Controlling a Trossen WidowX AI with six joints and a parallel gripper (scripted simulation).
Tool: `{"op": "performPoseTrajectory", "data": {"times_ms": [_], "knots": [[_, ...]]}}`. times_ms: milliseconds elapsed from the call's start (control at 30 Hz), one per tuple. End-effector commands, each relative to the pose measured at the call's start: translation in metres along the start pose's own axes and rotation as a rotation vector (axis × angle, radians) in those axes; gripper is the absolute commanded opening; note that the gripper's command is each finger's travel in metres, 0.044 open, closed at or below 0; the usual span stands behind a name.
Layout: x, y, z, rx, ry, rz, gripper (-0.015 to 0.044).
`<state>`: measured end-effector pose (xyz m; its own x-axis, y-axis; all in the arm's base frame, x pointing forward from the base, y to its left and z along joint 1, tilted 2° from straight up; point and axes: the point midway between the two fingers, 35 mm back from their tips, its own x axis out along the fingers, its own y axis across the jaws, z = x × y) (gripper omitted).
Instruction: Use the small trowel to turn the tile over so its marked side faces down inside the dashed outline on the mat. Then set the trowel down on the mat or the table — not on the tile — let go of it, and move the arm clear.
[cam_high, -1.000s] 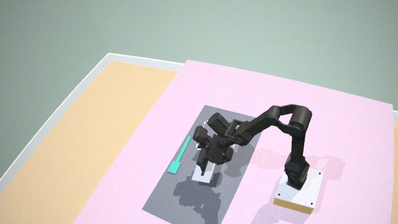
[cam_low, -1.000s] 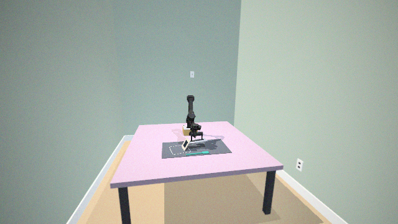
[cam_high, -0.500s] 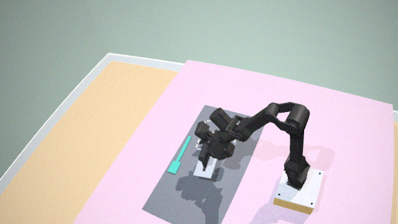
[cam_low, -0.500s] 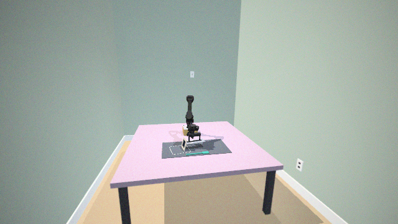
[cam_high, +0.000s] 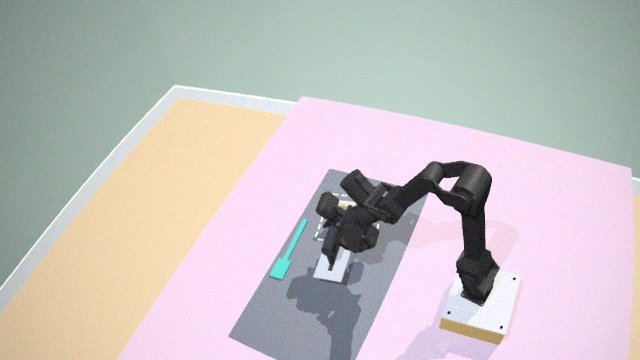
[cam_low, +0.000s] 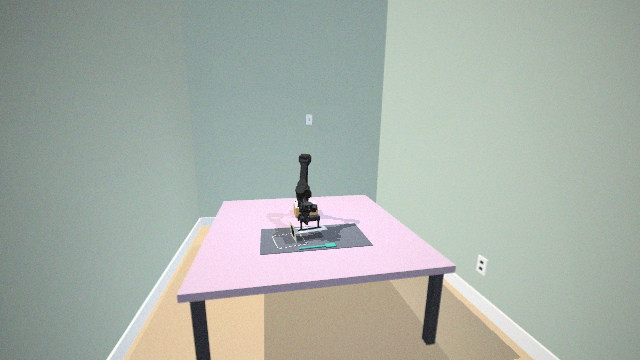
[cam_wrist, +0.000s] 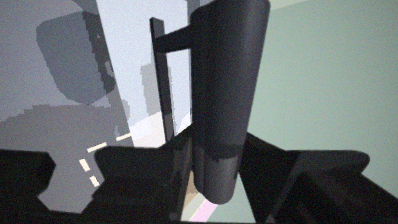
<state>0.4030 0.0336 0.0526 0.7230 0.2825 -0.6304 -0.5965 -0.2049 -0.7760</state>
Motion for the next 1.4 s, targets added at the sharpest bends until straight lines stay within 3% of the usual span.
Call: {"op": "performPoseTrajectory", "data": {"times_ms": [0, 367, 933, 1367], "knots": [[0.004, -0.001, -0.006, -0.009, -0.005, -0.015, 0.0], [0.012, 0.009, -0.015, -0.01, -0.005, -0.014, 0.0], [-0.025, -0.034, 0.075, -0.004, -0.01, -0.015, 0.0], [-0.027, -0.036, 0.079, -0.003, -0.01, -0.016, 0.0]]}}
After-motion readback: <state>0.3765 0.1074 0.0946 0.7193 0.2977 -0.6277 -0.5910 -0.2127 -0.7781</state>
